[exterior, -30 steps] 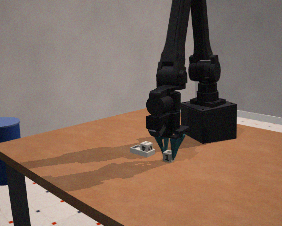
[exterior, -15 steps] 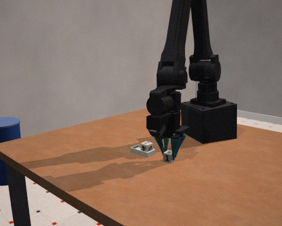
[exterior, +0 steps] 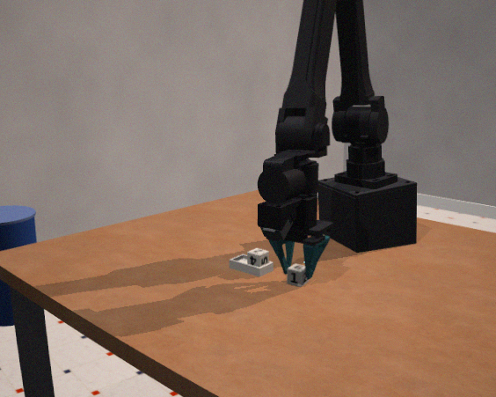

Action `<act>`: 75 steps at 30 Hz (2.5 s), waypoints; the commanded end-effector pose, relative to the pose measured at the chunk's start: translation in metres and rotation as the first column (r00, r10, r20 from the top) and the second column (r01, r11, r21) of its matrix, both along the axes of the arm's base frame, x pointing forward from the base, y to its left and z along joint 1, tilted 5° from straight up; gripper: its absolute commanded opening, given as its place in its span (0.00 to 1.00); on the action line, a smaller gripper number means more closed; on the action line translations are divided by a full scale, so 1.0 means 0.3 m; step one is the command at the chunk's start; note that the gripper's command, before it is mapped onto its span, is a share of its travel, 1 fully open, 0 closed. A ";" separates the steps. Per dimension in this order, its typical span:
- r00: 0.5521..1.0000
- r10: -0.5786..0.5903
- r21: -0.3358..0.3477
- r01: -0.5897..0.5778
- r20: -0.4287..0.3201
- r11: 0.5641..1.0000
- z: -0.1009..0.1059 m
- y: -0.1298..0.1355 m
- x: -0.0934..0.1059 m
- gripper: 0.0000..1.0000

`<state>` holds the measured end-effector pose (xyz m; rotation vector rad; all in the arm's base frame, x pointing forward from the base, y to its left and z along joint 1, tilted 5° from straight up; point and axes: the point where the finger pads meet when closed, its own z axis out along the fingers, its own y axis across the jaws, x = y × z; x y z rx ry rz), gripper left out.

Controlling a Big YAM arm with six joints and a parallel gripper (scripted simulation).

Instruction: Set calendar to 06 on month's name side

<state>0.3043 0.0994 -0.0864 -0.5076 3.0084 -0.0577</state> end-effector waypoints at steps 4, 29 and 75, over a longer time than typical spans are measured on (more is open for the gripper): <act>1.000 -0.001 0.002 0.001 0.009 1.000 -0.010 -0.010 0.022 0.45; 0.999 0.000 0.020 -0.001 0.051 1.000 0.328 0.041 0.044 0.45; 1.000 -0.007 0.010 0.007 0.024 1.000 0.274 0.037 0.021 0.45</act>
